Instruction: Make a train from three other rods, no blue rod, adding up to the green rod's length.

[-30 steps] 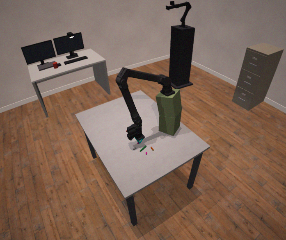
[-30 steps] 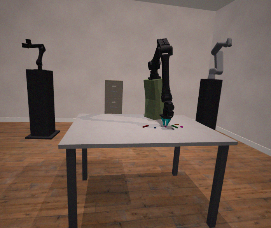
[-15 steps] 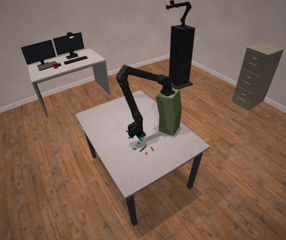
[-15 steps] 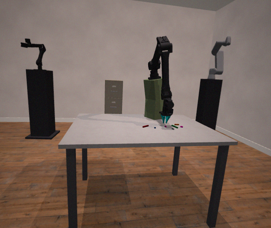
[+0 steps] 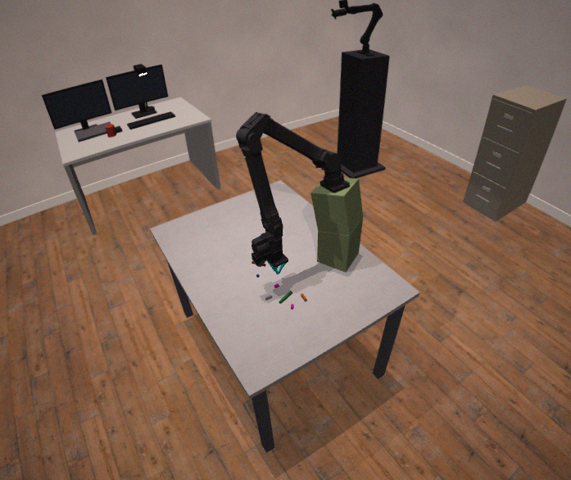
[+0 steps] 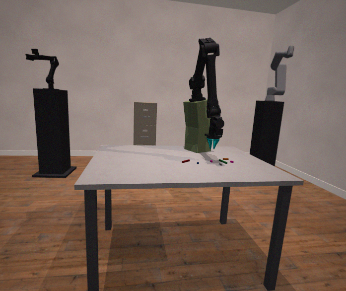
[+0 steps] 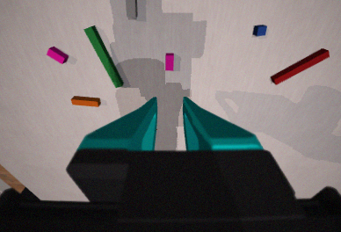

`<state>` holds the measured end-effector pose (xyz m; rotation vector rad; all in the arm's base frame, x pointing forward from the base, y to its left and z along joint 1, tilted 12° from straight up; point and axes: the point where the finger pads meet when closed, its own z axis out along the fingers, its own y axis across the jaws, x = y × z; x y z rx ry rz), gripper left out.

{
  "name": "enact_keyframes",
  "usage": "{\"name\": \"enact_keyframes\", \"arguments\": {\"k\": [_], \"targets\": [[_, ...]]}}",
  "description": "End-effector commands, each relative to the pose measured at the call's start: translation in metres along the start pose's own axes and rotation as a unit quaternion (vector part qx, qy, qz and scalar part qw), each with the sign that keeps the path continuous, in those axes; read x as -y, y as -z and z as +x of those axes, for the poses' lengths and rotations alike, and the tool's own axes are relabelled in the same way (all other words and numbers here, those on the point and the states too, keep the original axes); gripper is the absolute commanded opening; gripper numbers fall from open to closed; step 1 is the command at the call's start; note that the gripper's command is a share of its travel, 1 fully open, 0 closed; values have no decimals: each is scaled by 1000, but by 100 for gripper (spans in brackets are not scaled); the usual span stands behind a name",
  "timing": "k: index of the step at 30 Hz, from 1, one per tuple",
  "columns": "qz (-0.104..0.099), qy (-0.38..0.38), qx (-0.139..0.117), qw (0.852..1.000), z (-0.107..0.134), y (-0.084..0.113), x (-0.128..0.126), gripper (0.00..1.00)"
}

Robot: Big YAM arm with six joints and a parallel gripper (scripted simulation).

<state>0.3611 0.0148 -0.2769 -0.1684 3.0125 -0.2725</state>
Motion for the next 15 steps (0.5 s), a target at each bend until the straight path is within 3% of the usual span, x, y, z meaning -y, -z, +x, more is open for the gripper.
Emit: {"name": "enact_keyframes", "arguments": {"k": [1, 3, 4, 15], "targets": [[0, 2, 1, 1000, -1, 12, -5, 24], [0, 1, 3, 1000, -3, 12, -5, 24], [0, 2, 3, 1000, -5, 11, -5, 100], [0, 3, 4, 1000, -5, 11, -5, 100]]}}
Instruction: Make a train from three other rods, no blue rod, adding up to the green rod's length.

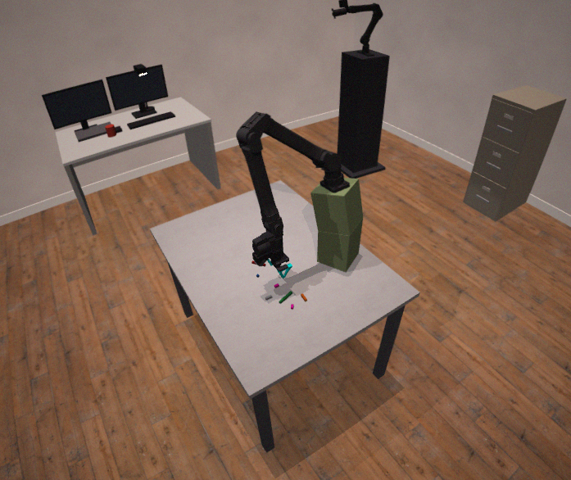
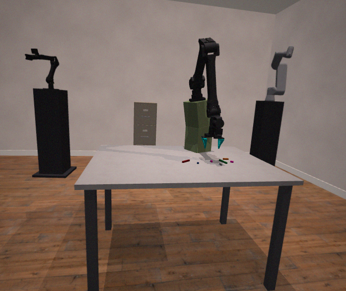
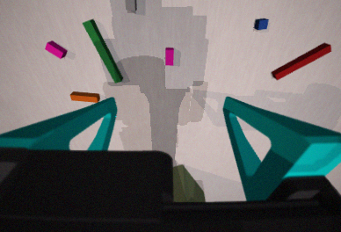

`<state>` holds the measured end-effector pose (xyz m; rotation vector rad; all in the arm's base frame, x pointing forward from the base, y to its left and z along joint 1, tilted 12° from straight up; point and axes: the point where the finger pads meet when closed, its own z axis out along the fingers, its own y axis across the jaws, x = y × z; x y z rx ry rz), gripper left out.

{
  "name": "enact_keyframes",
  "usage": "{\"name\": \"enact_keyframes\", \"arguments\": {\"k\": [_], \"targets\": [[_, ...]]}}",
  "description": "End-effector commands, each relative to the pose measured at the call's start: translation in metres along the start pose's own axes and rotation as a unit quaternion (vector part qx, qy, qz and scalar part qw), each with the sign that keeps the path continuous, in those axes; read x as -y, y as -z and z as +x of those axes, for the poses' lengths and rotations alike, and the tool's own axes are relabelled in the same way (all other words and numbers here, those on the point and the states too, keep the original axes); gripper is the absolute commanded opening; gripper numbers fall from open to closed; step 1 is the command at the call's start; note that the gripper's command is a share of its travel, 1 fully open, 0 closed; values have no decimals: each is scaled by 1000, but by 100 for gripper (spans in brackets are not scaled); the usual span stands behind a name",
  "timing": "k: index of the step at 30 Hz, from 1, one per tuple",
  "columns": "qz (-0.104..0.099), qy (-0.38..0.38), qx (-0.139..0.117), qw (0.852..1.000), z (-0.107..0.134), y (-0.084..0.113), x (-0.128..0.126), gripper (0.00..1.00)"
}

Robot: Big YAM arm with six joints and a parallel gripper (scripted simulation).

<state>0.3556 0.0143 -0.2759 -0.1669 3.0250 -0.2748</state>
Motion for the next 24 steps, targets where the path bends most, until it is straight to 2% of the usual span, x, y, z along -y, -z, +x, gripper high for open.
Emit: {"name": "enact_keyframes", "arguments": {"k": [1, 9, 10, 11, 14, 15, 20, 21, 24], "targets": [[0, 3, 10, 1000, -11, 10, -5, 100], [0, 10, 9, 1000, -11, 8, -6, 100], [1, 30, -3, 1000, -2, -1, -11, 100], [0, 60, -4, 998, -4, -3, -21, 100], [-1, 60, -4, 998, -4, -3, -21, 100], [0, 106, -4, 994, -8, -6, -36, 100], [-1, 104, -10, 995, -2, -6, -33, 100], [0, 164, -4, 986, -13, -9, -55, 100], [-2, 164, -4, 986, -13, -9, -55, 100]]}}
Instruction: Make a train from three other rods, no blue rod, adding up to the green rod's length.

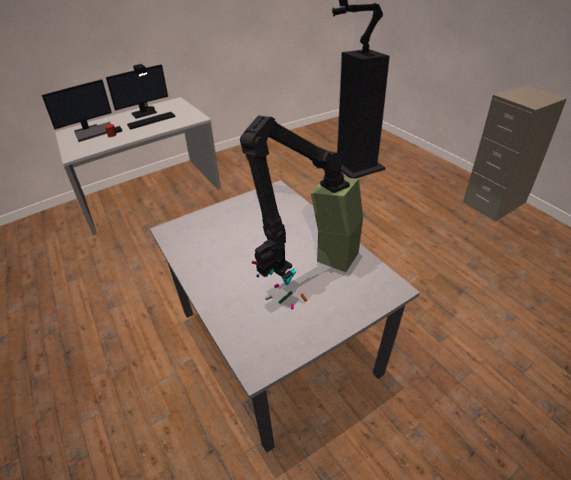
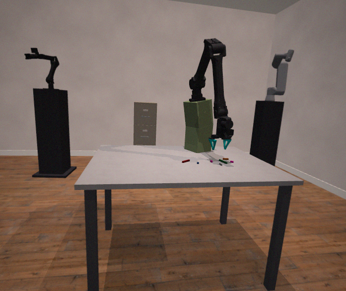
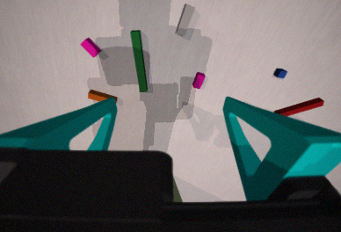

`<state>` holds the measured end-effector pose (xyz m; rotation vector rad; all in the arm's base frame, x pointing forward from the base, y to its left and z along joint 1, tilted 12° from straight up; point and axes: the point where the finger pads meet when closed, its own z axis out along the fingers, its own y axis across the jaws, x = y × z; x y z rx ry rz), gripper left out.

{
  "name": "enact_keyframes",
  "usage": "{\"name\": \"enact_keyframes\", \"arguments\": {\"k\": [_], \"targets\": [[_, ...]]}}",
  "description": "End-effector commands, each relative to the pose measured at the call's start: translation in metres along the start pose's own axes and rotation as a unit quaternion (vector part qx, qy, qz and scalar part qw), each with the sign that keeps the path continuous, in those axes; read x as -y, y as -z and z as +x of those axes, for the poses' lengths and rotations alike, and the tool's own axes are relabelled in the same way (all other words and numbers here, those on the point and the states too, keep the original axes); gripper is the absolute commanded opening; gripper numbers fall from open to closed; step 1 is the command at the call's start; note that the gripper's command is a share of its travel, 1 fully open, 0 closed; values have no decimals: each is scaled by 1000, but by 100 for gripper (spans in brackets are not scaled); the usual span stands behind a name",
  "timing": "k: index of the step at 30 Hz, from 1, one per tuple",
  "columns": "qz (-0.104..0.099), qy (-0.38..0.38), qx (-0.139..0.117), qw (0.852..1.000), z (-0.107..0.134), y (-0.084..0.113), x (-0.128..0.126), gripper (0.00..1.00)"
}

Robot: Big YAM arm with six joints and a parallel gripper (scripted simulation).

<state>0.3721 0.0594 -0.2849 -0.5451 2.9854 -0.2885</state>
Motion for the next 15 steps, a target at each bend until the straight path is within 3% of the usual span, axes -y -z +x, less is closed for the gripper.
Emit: {"name": "enact_keyframes", "arguments": {"k": [1, 9, 10, 15], "targets": [[-3, 40, -12, 999, 5, -6, -13, 100], [-3, 28, -18, 999, 11, -8, -4, 100], [-2, 107, -12, 994, -5, -10, -33, 100], [-4, 106, -12, 994, -5, -10, -34, 100]]}}
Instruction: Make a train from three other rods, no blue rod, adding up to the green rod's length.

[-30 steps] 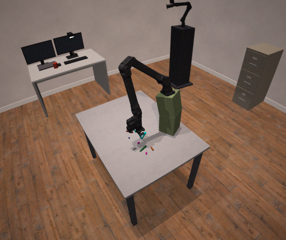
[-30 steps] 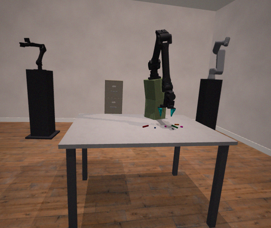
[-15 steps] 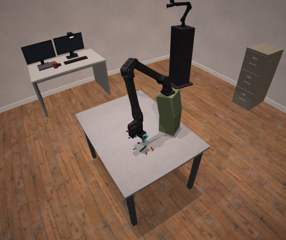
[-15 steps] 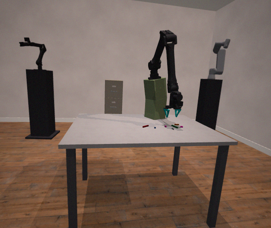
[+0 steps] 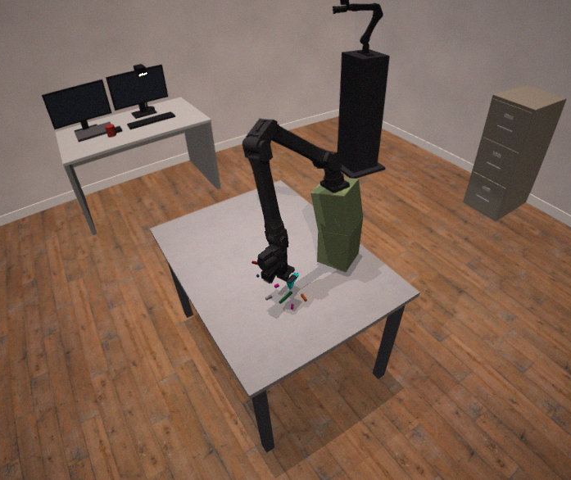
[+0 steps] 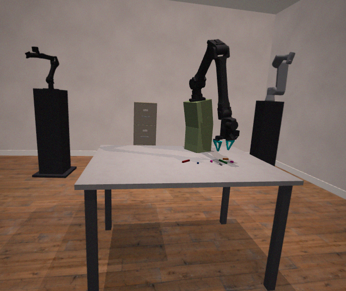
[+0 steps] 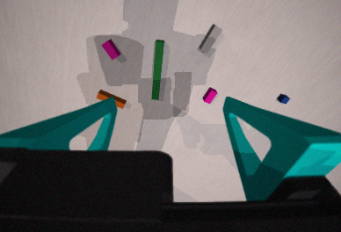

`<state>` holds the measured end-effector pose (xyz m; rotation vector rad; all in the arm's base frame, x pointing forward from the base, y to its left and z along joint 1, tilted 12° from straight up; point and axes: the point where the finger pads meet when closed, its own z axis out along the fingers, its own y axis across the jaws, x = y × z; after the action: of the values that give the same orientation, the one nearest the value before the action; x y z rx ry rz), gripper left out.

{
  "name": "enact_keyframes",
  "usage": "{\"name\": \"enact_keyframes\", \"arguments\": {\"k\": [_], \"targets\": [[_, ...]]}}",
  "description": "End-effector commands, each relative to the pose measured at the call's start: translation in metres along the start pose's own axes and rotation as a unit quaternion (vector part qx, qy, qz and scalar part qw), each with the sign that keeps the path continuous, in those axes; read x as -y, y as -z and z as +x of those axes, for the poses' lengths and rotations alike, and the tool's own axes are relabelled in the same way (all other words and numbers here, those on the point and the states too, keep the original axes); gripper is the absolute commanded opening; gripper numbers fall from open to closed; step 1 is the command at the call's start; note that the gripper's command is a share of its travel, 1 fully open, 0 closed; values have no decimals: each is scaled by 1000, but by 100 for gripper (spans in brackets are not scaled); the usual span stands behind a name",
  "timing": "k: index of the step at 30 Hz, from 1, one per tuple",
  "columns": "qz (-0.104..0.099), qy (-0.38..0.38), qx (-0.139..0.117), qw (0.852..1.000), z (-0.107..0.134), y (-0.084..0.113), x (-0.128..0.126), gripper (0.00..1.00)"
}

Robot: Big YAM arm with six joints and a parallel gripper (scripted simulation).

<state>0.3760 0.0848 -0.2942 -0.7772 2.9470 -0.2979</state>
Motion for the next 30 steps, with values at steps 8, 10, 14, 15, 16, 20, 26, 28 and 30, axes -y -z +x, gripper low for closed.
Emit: {"name": "enact_keyframes", "arguments": {"k": [8, 10, 14, 15, 16, 20, 26, 28, 30], "targets": [[-4, 17, -18, 1000, 13, -6, -2, 100], [-4, 16, -18, 1000, 13, -6, -2, 100], [-4, 96, -11, 995, -6, -8, -31, 100], [-5, 96, -11, 995, -6, -8, -31, 100], [-5, 96, -11, 995, -6, -8, -31, 100], [-6, 89, -19, 996, 3, -9, -26, 100], [-5, 83, -18, 996, 1, -10, -22, 100], [-5, 82, -17, 996, 1, -10, -22, 100], [-3, 154, -11, 988, -16, -11, -49, 100]]}}
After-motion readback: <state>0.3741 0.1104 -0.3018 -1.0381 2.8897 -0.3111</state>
